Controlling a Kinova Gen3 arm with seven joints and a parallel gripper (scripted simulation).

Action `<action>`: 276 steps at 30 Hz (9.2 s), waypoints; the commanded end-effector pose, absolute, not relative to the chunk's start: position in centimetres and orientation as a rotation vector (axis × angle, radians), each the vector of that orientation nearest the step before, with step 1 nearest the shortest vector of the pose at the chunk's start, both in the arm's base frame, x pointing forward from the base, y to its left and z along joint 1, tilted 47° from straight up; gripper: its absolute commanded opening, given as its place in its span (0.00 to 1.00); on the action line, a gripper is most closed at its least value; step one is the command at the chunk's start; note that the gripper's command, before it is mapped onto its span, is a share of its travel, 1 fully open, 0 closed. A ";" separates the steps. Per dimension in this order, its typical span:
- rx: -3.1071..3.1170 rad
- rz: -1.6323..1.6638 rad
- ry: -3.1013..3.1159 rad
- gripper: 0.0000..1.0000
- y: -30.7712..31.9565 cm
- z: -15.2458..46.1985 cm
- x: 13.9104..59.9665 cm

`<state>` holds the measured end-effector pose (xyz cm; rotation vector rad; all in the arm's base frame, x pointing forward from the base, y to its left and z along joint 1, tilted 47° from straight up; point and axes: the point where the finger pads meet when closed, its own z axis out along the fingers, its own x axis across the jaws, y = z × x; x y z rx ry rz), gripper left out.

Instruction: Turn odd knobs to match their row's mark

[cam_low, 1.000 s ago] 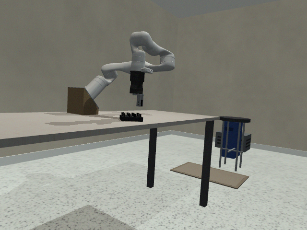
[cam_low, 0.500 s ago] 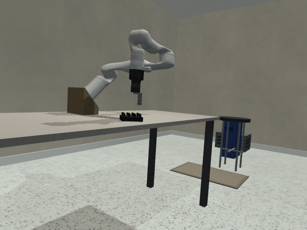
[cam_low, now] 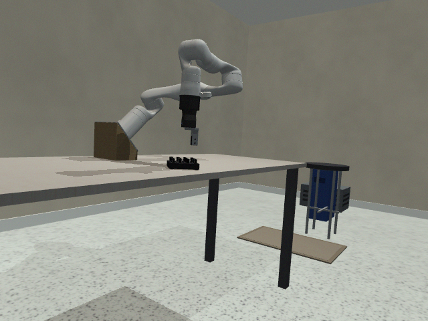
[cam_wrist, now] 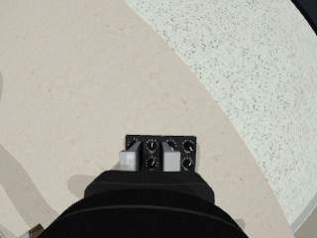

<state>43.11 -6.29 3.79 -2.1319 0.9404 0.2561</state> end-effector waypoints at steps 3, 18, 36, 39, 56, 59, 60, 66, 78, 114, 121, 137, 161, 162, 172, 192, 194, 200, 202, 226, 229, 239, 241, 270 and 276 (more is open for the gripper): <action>-2.140 0.240 0.919 0.46 -6.5 3.9 43.1; -2.143 0.237 0.912 0.46 -6.5 3.9 43.1; -2.143 0.237 0.912 0.46 -6.5 3.9 43.1; -2.143 0.237 0.912 0.46 -6.5 3.9 43.1; -2.143 0.237 0.912 0.46 -6.4 3.7 43.1; -2.143 0.237 0.912 0.46 -6.2 3.6 43.1; -2.143 0.237 0.912 0.46 -6.2 3.6 43.1; -2.143 0.237 0.912 0.46 -5.9 3.3 43.2; -2.143 0.237 0.912 0.46 -5.0 2.5 43.3; -2.143 0.237 0.912 0.46 -3.3 0.8 43.6; -2.143 0.237 0.912 0.46 -3.3 0.8 43.6; -2.143 0.237 0.912 0.46 -3.3 0.8 43.6; -2.143 0.237 0.912 0.46 -2.9 0.4 43.7; -2.143 0.237 0.912 0.46 -2.9 0.4 43.7; -2.143 0.237 0.912 0.46 -2.4 0.0 43.7; -2.143 0.237 0.912 0.46 -2.3 -0.1 43.7; -2.143 0.237 0.912 0.46 -2.3 -0.1 43.7; -2.143 0.237 0.912 0.46 -2.3 -0.1 43.7; -2.143 0.237 0.912 0.46 -2.3 -0.1 43.7; -2.143 0.237 0.912 0.30 -2.3 -0.1 43.7; -2.143 0.237 0.912 0.30 -2.3 -0.1 43.7; -2.143 0.237 0.912 0.30 -2.3 -0.1 43.7; -2.143 0.237 0.912 0.30 -2.3 -0.1 43.7; -2.127 0.256 0.953 0.30 -2.3 -0.1 43.7; -2.112 0.273 0.991 0.30 -2.3 -0.1 43.7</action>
